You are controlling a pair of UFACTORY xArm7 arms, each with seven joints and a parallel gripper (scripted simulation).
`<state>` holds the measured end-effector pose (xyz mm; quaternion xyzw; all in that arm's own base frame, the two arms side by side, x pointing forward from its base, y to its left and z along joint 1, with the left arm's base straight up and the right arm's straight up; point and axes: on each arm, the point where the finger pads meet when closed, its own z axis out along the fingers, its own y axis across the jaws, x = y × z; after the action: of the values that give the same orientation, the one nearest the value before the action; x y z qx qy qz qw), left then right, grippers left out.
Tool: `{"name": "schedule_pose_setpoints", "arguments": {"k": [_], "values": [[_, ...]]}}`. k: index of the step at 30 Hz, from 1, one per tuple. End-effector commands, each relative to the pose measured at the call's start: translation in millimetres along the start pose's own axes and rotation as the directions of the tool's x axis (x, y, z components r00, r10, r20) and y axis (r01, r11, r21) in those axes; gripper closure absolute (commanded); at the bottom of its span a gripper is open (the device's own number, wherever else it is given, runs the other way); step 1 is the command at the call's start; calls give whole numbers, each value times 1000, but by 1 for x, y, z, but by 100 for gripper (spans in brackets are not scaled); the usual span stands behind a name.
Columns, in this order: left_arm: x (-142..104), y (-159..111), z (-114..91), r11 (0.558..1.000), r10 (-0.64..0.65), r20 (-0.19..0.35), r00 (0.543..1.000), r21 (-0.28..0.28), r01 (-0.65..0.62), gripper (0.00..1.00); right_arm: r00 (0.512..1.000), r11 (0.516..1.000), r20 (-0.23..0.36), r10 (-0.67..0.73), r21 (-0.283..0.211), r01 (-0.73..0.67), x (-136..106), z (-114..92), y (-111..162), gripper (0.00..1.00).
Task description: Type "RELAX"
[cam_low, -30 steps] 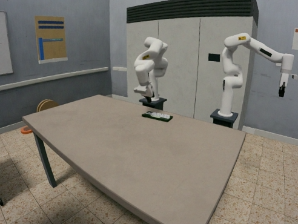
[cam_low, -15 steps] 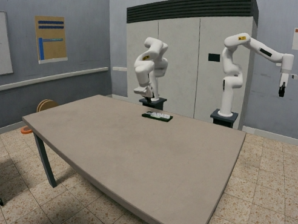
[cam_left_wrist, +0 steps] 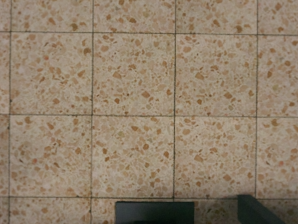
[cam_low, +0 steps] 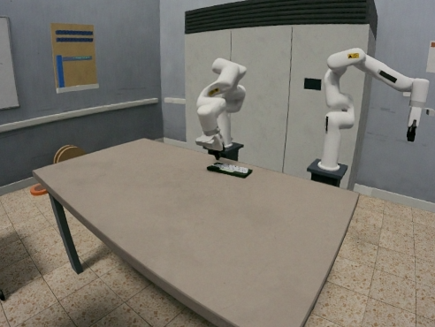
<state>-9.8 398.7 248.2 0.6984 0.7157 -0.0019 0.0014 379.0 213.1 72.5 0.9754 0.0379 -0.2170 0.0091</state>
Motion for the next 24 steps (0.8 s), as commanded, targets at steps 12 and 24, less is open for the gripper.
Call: {"name": "schedule_pose_setpoints", "arguments": {"k": [12, 24], "values": [[1, 0, -2, 1000, 0, -5, 1000, -1, 0, 0, 1000, 1000, -5, -1, 3, 1, 12, 19, -1, 100], [1, 0, -2, 1000, 0, -5, 1000, -1, 0, 0, 1000, 1000, -5, -1, 3, 1, 13, 22, -1, 100]]}}
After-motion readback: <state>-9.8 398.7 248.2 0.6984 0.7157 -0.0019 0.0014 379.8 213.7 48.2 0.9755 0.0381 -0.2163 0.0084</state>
